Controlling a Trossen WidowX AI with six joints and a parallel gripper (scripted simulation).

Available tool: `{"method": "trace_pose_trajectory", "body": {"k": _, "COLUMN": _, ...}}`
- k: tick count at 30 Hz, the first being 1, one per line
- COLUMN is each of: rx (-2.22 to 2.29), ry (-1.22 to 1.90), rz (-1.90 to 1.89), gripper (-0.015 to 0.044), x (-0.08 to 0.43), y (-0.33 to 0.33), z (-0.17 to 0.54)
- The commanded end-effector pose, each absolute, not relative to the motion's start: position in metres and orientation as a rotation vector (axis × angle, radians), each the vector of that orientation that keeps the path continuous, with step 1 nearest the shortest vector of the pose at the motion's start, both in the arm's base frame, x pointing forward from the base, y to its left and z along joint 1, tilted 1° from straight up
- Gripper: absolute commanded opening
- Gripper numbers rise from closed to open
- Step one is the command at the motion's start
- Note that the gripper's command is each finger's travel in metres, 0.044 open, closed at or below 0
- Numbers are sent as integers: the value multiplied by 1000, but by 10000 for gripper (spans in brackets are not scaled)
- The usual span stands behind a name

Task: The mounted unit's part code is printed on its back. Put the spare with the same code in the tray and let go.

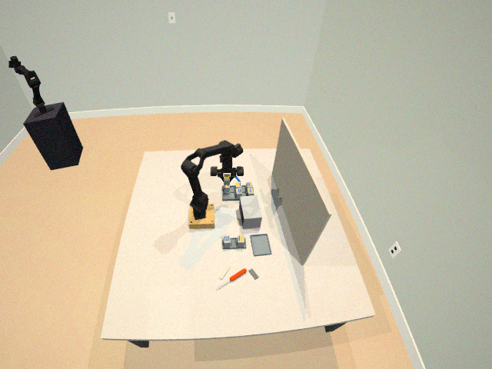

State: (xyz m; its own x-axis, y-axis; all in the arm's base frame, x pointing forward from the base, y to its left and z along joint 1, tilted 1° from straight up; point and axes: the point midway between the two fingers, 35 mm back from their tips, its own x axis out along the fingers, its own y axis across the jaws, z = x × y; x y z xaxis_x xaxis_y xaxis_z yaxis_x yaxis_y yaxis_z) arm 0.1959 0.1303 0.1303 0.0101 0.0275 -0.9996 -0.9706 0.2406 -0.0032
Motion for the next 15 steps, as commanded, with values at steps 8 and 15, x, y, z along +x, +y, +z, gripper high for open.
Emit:
{"method": "trace_pose_trajectory", "body": {"k": 8, "rx": -1010, "ry": 1292, "rz": 1035, "gripper": 0, "x": 194, "y": 128, "z": 163}}
{"method": "trace_pose_trajectory", "body": {"k": 15, "rx": -1014, "ry": 1290, "rz": 1032, "gripper": 0, "x": 220, "y": 110, "z": 167}}
